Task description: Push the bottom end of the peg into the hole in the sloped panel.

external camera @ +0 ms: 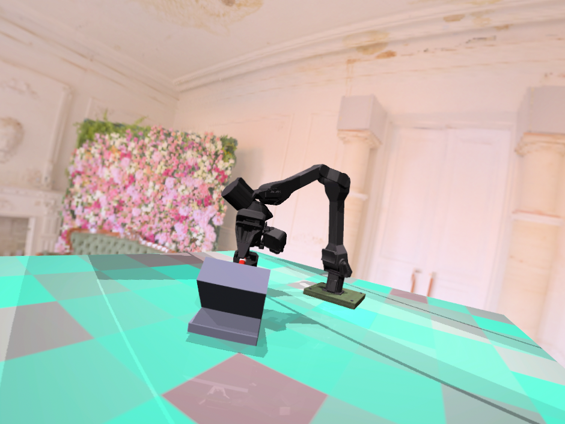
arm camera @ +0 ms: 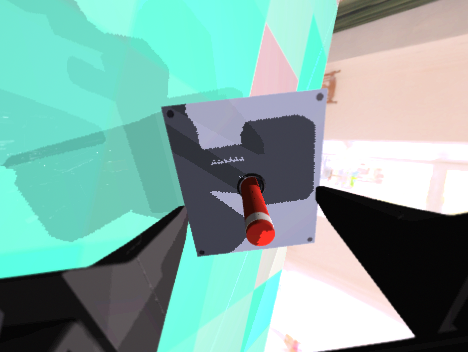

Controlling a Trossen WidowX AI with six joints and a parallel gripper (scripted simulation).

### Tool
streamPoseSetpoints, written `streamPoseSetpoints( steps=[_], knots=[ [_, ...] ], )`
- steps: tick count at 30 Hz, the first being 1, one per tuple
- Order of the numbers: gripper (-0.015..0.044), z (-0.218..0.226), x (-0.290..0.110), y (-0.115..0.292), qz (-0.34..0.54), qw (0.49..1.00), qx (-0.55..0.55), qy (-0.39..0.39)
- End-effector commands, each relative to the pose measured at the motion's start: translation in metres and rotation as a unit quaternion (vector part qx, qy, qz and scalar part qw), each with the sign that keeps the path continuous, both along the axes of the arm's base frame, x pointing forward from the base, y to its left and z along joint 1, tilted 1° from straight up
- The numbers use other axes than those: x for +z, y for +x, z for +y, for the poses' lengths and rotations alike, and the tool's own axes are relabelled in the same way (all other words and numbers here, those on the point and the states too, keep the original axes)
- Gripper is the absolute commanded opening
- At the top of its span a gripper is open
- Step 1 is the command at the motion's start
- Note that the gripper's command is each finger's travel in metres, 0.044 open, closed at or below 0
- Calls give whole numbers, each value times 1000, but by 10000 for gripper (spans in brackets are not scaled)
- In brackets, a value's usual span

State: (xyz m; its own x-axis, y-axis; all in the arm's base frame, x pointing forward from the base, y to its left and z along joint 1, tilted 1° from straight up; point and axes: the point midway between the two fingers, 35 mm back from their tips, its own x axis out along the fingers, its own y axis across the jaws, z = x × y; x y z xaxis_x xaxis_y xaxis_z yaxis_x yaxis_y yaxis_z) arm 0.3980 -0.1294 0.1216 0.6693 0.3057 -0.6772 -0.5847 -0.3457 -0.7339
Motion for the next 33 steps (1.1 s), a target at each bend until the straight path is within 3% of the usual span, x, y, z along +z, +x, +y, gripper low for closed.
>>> streamPoseSetpoints(
  steps=[1, 33],
  knots=[
    [440, -4, 8, -4, -4, 1000, 2, -2],
    [440, -31, 52, -54, 4, 1000, -3, -1]
  ],
)
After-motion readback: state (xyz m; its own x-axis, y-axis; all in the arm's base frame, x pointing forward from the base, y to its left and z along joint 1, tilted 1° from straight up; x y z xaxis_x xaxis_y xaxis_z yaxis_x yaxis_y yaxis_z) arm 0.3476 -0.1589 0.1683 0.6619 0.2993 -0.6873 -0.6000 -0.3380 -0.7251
